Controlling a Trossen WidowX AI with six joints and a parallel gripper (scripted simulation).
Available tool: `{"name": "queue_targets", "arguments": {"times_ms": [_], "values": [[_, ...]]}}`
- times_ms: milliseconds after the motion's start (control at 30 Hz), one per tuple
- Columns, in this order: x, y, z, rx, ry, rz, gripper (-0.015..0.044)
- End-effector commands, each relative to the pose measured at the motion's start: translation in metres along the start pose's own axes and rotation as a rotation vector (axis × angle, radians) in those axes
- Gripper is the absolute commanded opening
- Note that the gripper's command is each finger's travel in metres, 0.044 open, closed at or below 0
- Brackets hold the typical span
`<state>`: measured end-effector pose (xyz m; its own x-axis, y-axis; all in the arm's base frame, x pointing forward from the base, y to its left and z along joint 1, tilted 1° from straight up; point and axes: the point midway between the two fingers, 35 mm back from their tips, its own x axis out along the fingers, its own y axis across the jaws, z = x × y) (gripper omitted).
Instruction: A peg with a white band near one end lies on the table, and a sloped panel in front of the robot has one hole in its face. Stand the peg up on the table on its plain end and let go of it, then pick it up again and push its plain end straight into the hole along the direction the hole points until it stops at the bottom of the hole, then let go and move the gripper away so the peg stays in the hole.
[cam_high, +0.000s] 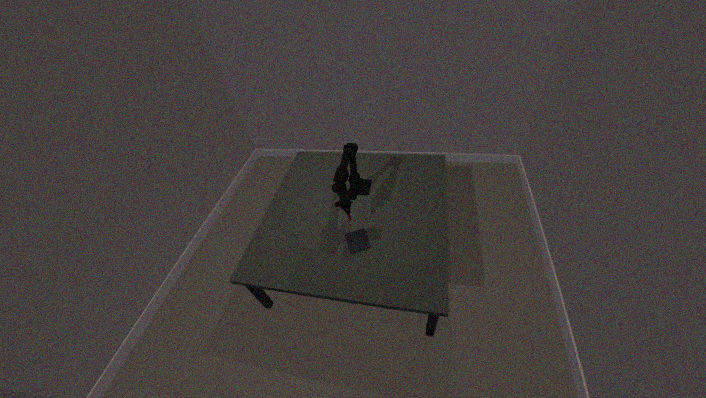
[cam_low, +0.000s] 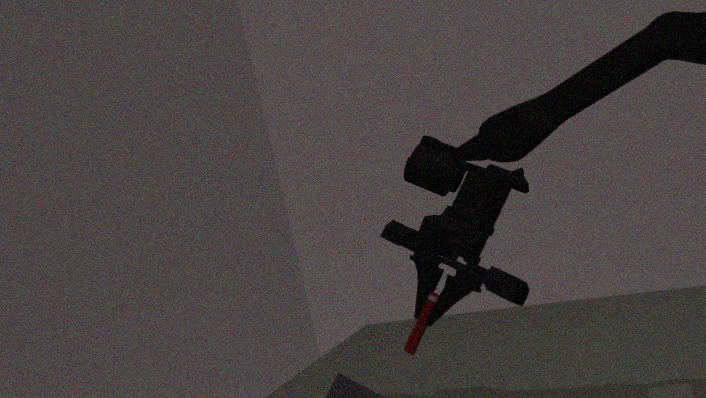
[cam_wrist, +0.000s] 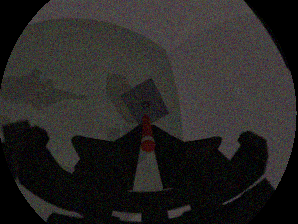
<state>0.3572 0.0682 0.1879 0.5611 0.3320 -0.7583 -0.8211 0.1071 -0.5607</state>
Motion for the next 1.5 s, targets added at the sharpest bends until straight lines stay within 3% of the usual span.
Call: {"name": "queue_targets", "arguments": {"times_ms": [0,1467], "values": [[0.008,0.000,0.002,-0.012,-0.007,-0.001,0.0000],[0.071,-0.001,0.012,-0.045,-0.031,-0.015,0.0000]]}}
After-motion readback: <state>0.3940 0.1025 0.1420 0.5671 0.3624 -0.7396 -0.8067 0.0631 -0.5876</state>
